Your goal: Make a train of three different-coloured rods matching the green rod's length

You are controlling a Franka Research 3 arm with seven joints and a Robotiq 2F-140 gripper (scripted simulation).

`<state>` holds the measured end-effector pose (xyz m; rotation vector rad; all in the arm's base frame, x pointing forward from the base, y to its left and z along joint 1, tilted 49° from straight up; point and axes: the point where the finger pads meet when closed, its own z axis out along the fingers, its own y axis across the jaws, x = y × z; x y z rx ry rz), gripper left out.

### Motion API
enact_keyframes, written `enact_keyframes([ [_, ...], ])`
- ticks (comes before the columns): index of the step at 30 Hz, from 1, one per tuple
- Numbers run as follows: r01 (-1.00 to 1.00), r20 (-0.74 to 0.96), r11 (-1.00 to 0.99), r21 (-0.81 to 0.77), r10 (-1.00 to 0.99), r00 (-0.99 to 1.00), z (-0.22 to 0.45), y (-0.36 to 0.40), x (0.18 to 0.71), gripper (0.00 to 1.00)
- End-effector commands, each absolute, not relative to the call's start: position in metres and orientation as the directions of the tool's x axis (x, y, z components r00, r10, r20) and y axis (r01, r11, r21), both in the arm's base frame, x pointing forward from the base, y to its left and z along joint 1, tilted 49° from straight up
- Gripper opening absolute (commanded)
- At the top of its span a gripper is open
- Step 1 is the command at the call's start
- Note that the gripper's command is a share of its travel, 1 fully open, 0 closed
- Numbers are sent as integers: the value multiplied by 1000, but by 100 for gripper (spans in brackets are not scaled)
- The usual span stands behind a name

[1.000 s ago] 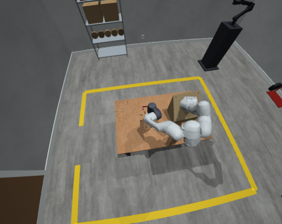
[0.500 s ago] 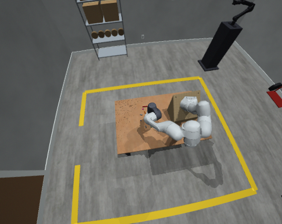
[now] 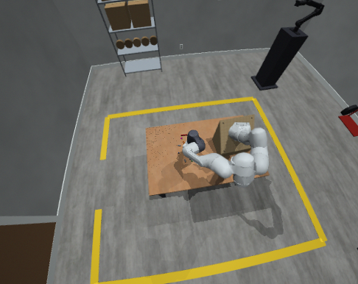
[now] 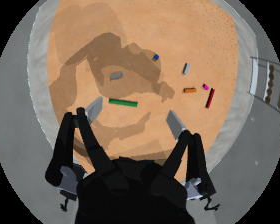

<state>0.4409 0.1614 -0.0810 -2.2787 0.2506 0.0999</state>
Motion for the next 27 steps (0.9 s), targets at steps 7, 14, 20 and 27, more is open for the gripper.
enact_keyframes([
  [7,-451,-337,-589,-671,-300,893,-81,161,443,100],
  [14,-542,-405,-554,-632,-360,841,-81,161,444,100],
  [20,-612,-458,-521,-595,-406,791,-81,161,445,100],
  [27,-691,-517,-476,-544,-458,723,-81,161,446,100],
])
